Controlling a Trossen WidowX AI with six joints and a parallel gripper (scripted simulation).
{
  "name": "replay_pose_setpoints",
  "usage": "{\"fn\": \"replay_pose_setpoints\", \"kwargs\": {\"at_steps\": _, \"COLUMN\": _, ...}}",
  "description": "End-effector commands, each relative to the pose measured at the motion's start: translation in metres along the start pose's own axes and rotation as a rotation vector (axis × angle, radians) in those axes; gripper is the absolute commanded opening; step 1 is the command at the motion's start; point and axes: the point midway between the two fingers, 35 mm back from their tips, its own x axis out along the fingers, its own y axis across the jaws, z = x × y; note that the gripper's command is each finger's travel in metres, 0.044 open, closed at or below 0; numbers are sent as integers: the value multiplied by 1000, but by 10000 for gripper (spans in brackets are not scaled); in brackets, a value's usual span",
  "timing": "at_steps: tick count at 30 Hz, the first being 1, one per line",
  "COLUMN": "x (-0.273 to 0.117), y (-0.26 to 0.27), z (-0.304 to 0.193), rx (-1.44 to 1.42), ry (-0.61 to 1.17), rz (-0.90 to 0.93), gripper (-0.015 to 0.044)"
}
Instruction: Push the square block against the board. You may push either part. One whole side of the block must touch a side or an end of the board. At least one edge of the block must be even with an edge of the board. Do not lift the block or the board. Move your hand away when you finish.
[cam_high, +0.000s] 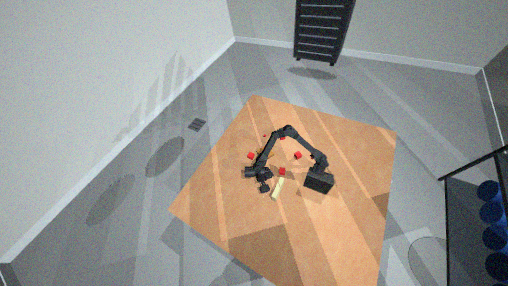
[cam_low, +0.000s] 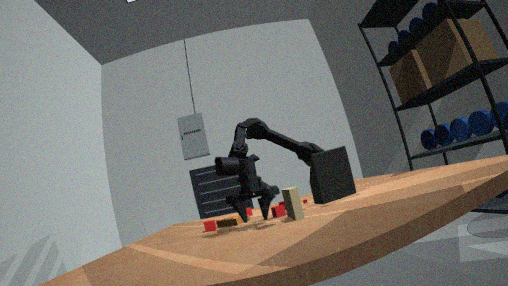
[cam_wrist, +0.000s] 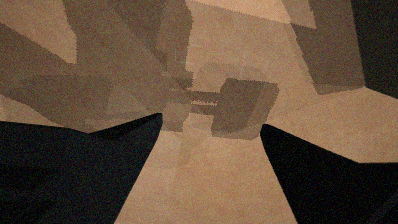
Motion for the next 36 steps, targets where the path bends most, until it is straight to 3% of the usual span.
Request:
{"fn": "replay_pose_setpoints", "kwargs": {"at_steps": 1, "x": 0, "y": 0, "z": 0, "rx": 0, "ry": 0, "rz": 0, "gripper": 374}}
{"fn": "replay_pose_setpoints", "kwargs": {"at_steps": 15, "x": -24, "y": -27, "z": 8, "rx": -396, "ry": 0, "rz": -27, "gripper": 6}}
{"fn": "replay_pose_setpoints", "kwargs": {"at_steps": 36, "x": -66, "y": -71, "z": 34, "rx": -1121, "ry": -14, "rz": -58, "gripper": 0}}
